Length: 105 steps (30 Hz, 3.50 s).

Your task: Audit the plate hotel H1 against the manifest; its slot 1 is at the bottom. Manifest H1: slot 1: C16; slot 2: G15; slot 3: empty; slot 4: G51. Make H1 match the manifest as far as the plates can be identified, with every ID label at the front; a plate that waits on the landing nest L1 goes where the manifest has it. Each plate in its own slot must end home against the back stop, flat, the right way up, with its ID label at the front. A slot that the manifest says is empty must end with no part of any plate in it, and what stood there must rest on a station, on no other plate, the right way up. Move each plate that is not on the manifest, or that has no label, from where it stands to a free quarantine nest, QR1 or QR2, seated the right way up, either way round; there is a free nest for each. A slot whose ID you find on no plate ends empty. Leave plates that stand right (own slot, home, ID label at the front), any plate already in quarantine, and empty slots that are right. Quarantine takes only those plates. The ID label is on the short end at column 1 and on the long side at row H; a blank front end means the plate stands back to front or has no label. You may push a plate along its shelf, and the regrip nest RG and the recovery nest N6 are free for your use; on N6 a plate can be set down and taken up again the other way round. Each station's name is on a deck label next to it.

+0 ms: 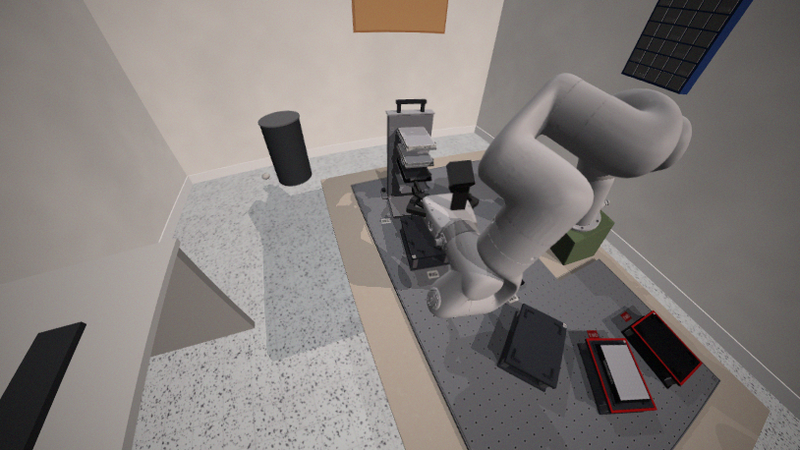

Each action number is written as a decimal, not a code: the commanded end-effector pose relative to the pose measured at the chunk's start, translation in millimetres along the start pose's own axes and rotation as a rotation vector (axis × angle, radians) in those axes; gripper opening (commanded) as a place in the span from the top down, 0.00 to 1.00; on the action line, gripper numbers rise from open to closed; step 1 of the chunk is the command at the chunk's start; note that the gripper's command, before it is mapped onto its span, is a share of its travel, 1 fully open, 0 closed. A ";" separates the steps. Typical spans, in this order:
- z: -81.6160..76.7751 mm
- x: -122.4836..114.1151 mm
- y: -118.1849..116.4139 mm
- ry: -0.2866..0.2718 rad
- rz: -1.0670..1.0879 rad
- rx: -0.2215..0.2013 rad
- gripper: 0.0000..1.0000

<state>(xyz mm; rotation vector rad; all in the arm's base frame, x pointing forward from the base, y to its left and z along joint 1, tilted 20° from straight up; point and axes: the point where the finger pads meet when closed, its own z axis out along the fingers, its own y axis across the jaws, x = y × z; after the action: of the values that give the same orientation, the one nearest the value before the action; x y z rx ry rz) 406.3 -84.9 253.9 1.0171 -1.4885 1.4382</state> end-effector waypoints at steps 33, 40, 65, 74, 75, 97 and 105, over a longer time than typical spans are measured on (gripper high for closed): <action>77.4 45.0 -3.1 0.000 0.003 0.000 0.00; 93.6 54.3 -3.6 0.000 0.003 0.000 0.00; 106.6 61.7 -4.0 0.000 0.003 0.000 0.00; 106.5 61.6 -4.0 0.000 0.003 0.000 0.00; 106.5 61.6 -4.0 0.000 0.003 0.000 0.00; 106.5 61.6 -4.0 0.000 0.003 0.000 0.00; 106.5 61.6 -4.0 0.000 0.003 0.000 0.00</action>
<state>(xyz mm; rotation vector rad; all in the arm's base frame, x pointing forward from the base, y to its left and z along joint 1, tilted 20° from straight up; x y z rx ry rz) 386.7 -192.1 309.9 1.0177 -1.4884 1.4392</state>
